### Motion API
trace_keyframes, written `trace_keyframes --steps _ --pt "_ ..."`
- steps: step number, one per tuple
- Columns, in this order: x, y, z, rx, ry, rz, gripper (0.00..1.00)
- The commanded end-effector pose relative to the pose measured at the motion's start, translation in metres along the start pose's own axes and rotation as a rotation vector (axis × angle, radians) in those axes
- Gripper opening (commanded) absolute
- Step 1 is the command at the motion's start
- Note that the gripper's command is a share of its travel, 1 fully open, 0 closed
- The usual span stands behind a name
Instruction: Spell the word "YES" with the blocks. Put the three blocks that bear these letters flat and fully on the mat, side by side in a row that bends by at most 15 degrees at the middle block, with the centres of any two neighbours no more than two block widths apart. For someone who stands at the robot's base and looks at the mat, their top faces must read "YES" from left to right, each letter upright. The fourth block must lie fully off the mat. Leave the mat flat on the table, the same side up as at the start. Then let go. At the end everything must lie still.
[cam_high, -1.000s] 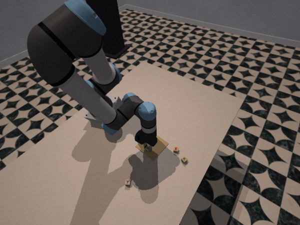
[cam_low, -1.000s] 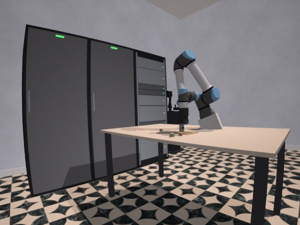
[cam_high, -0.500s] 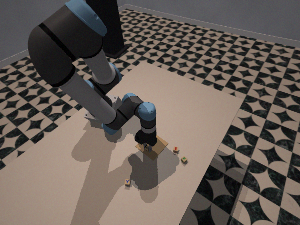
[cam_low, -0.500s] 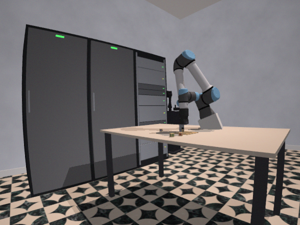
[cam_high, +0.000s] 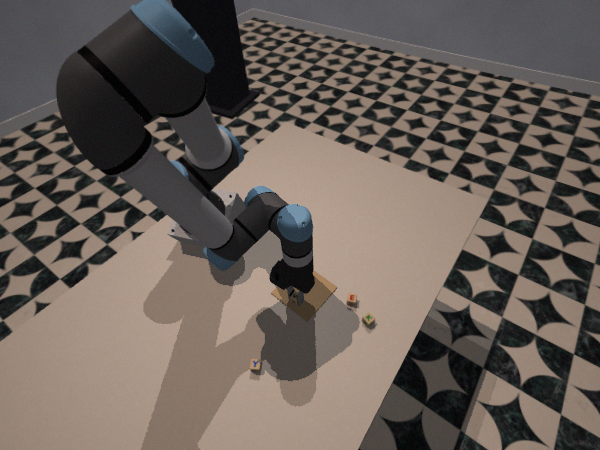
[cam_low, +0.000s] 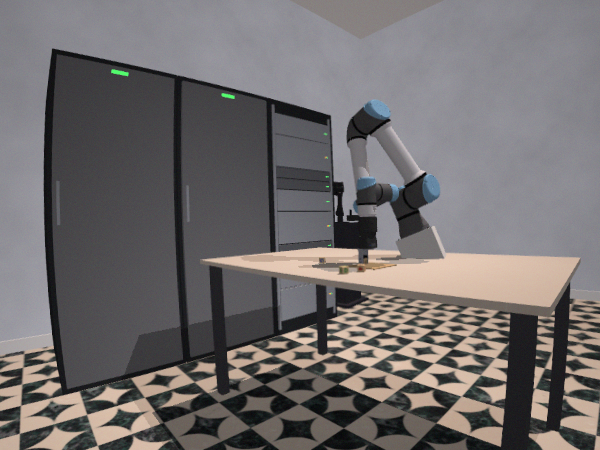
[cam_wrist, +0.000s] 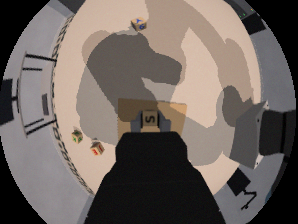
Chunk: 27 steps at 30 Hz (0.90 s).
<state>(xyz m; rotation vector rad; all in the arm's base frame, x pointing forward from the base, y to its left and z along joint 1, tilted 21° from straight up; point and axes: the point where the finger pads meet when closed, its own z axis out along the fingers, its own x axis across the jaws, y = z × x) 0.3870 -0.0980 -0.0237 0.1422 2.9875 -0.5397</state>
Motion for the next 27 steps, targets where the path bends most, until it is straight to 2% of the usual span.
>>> trace_keyframes --steps 1,16,17,19,20,22,23,25,26,27 --pt "0.0016 0.0004 0.001 -0.001 0.003 0.0 0.49" --pt "0.0016 0.0004 0.001 -0.001 0.003 0.0 0.49" --pt "0.0016 0.0004 0.001 -0.001 0.003 0.0 0.55" --pt "0.0016 0.0004 0.001 -0.001 0.003 0.0 0.55" --pt "0.0016 0.0004 0.001 -0.001 0.003 0.0 0.61" --pt "0.0016 0.0004 0.001 -0.001 0.003 0.0 0.61" --pt "0.0016 0.0004 0.001 -0.001 0.003 0.0 0.67" --pt "0.0016 0.0004 0.001 -0.001 0.003 0.0 0.67" --pt "0.0016 0.0004 0.001 -0.001 0.003 0.0 0.73" --pt "0.0016 0.0004 0.001 -0.001 0.003 0.0 0.73"
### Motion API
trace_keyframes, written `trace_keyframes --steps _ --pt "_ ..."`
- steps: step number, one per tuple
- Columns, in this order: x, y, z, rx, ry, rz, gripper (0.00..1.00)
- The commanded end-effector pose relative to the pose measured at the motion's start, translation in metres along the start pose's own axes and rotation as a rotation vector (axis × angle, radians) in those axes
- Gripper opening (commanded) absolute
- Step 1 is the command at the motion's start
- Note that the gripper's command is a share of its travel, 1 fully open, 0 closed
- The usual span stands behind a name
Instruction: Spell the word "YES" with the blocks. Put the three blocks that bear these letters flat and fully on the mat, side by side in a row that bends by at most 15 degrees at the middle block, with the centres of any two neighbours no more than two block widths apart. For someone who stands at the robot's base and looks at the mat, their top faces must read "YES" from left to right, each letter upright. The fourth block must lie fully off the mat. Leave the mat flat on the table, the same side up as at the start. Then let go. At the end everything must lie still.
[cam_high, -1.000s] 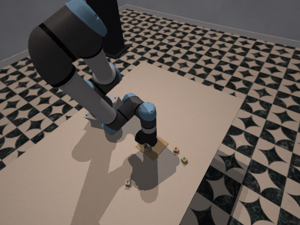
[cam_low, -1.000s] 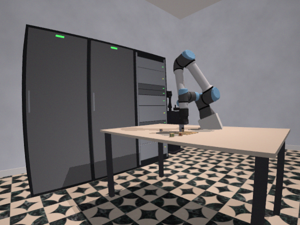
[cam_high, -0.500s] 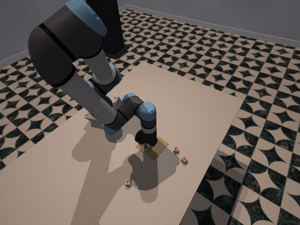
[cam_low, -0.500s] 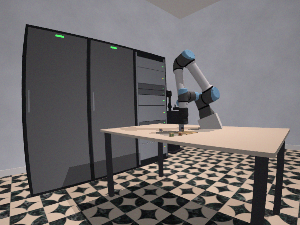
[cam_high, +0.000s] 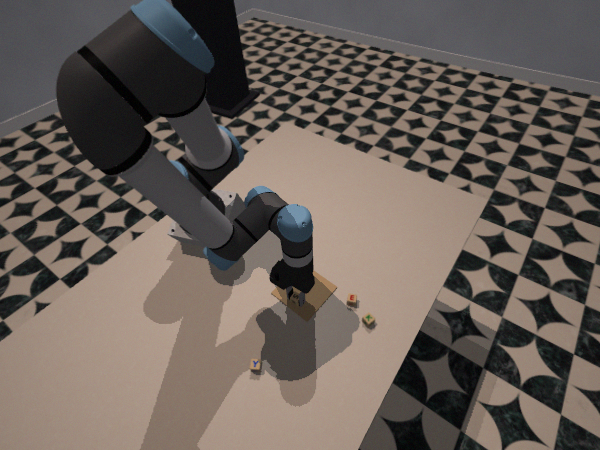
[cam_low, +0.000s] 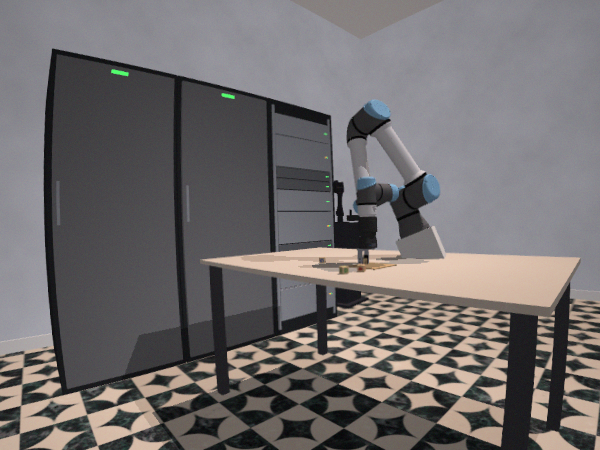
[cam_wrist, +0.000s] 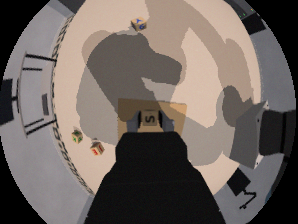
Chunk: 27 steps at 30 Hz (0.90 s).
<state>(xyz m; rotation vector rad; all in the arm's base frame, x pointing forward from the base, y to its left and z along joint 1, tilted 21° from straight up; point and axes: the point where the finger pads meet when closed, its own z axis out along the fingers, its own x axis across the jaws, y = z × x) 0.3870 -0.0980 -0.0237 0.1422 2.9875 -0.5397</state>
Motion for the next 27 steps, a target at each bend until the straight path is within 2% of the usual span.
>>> trace_keyframes --steps 1,2,21,27 --pt "0.002 0.0 0.001 -0.001 0.003 0.0 0.73" --pt "0.002 0.0 0.001 -0.001 0.003 0.0 0.79" --pt "0.0 0.001 -0.004 -0.001 -0.001 0.0 0.79" --pt "-0.002 0.0 -0.018 0.0 -0.004 0.0 0.79"
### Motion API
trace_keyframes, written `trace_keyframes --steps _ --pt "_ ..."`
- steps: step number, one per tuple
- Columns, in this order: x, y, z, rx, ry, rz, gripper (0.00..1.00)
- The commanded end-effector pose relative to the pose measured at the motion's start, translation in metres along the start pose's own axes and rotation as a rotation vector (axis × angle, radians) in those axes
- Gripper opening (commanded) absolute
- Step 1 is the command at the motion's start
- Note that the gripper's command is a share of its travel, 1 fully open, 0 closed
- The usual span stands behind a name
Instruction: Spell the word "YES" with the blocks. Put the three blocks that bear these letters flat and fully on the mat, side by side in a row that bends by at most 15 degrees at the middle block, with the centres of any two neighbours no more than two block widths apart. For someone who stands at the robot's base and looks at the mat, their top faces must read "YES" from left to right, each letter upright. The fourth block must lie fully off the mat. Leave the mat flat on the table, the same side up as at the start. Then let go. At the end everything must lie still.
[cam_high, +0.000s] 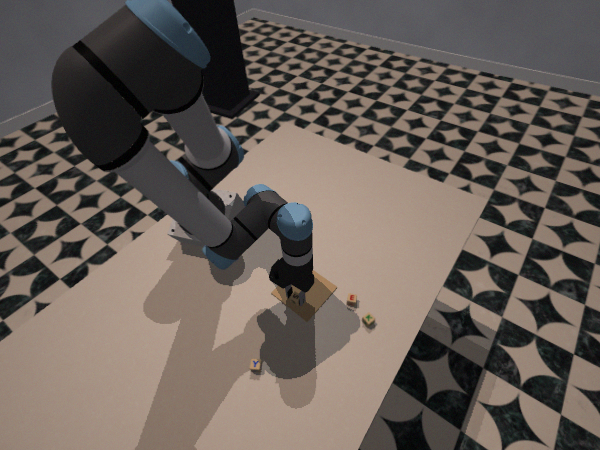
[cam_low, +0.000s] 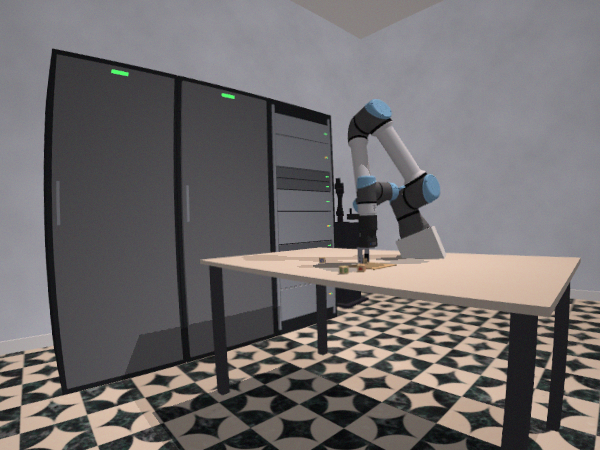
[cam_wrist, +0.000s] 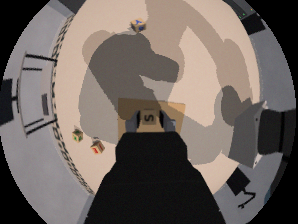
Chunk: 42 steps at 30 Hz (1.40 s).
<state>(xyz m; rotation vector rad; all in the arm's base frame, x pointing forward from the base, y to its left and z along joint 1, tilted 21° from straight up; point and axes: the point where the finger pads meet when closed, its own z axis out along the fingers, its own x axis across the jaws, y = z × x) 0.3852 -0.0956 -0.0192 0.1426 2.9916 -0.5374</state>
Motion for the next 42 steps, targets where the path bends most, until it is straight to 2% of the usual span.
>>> trace_keyframes --steps 1,9,11,21,30,31,42 --pt "-0.003 -0.001 -0.016 0.002 -0.008 0.001 0.79" --pt "-0.003 -0.001 -0.049 0.002 -0.008 0.001 0.79" --pt "-0.003 -0.001 -0.049 0.002 -0.008 0.001 0.79" --pt "-0.003 -0.001 -0.082 0.002 -0.008 0.001 0.79" --pt "-0.001 0.0 -0.085 0.001 -0.005 0.001 0.79" --pt "-0.001 0.0 -0.085 0.001 -0.004 0.001 1.0" --pt "-0.001 0.0 -0.085 0.001 -0.004 0.001 1.0"
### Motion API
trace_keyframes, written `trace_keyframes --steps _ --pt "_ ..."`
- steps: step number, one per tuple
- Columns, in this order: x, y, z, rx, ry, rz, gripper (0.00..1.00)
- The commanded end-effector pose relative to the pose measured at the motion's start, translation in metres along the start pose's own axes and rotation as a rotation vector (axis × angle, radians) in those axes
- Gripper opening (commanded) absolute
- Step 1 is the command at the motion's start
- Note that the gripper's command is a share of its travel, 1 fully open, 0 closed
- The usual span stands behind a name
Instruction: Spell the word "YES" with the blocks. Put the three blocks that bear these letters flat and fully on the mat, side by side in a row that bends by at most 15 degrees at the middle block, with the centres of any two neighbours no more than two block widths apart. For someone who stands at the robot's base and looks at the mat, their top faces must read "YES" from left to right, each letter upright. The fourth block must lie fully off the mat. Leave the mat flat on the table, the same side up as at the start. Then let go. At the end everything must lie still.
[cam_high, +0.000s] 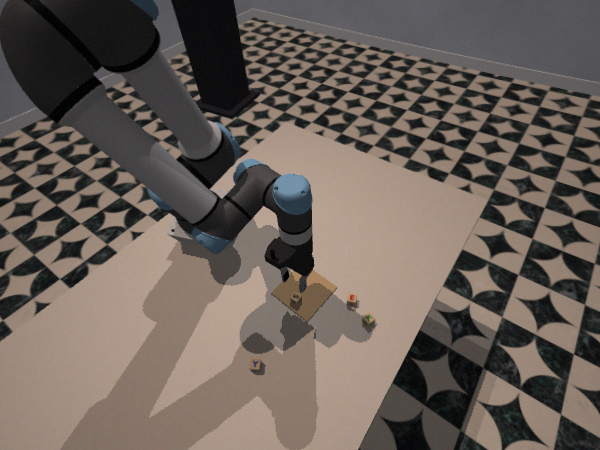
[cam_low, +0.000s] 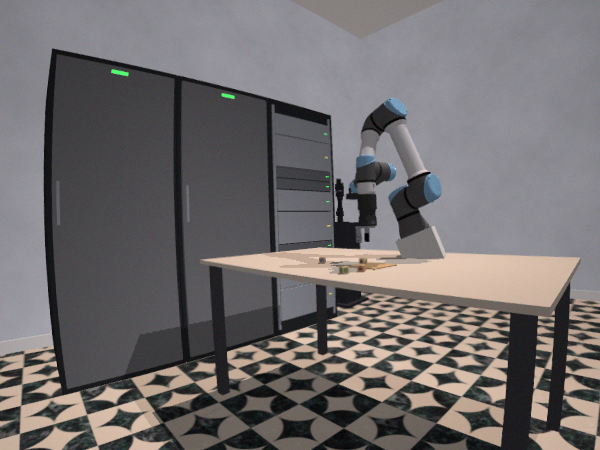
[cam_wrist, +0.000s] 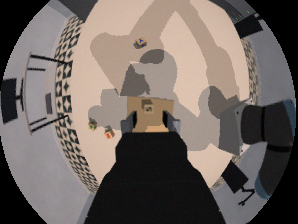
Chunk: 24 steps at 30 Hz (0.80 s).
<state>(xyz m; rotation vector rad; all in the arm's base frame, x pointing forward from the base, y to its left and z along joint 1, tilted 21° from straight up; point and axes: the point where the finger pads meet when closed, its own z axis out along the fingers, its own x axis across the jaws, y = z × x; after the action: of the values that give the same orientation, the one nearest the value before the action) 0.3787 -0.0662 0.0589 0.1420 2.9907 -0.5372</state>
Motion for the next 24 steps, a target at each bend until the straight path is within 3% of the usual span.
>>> trace_keyframes --steps 1,13,20,24 --pt "-0.001 0.0 -0.001 0.001 -0.003 0.001 1.0" --pt "-0.002 -0.004 -0.001 0.001 -0.003 -0.004 1.0" --pt "-0.008 -0.017 -0.001 -0.002 -0.004 -0.038 1.0" --pt "-0.014 -0.038 0.001 -0.005 -0.002 -0.092 1.0"
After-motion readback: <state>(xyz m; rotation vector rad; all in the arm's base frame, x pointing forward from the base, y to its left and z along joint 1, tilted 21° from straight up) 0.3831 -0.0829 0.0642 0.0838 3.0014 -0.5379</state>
